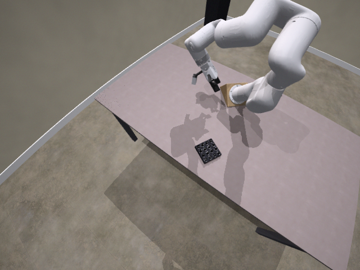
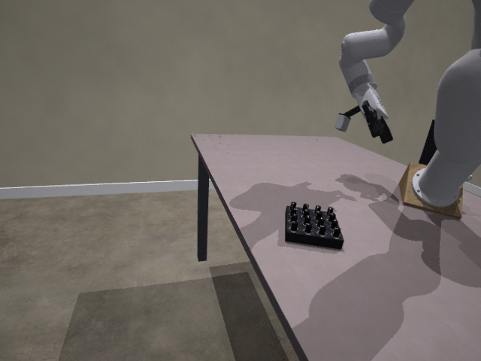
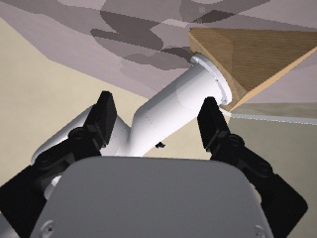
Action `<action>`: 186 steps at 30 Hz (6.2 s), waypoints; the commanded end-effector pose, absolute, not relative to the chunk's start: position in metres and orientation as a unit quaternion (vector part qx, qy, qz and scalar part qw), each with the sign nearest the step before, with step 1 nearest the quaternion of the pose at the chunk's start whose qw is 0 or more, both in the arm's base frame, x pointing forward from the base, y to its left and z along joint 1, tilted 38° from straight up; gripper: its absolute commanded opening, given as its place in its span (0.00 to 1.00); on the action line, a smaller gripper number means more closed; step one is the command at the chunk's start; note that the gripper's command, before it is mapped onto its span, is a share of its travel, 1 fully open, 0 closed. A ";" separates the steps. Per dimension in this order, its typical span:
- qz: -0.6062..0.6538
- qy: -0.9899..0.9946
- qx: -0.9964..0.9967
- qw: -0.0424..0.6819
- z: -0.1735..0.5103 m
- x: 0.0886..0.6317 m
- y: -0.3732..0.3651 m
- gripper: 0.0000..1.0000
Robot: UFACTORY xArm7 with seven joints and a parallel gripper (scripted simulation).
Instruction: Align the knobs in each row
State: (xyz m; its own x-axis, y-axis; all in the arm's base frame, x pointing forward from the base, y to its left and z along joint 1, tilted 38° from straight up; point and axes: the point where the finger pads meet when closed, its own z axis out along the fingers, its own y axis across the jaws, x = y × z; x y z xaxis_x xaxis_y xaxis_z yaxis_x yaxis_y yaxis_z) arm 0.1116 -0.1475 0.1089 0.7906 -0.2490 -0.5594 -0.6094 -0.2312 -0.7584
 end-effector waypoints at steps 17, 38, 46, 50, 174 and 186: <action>0.033 0.233 -0.882 0.409 0.163 0.276 -0.101 1.00; -0.119 0.185 -0.927 0.303 0.229 0.367 0.019 1.00; -0.143 0.179 -0.929 0.291 0.237 0.373 0.038 1.00; -0.143 0.179 -0.929 0.291 0.237 0.373 0.038 1.00; -0.143 0.179 -0.929 0.291 0.231 0.345 0.049 1.00; -0.143 0.179 -0.929 0.291 0.227 0.327 0.056 1.00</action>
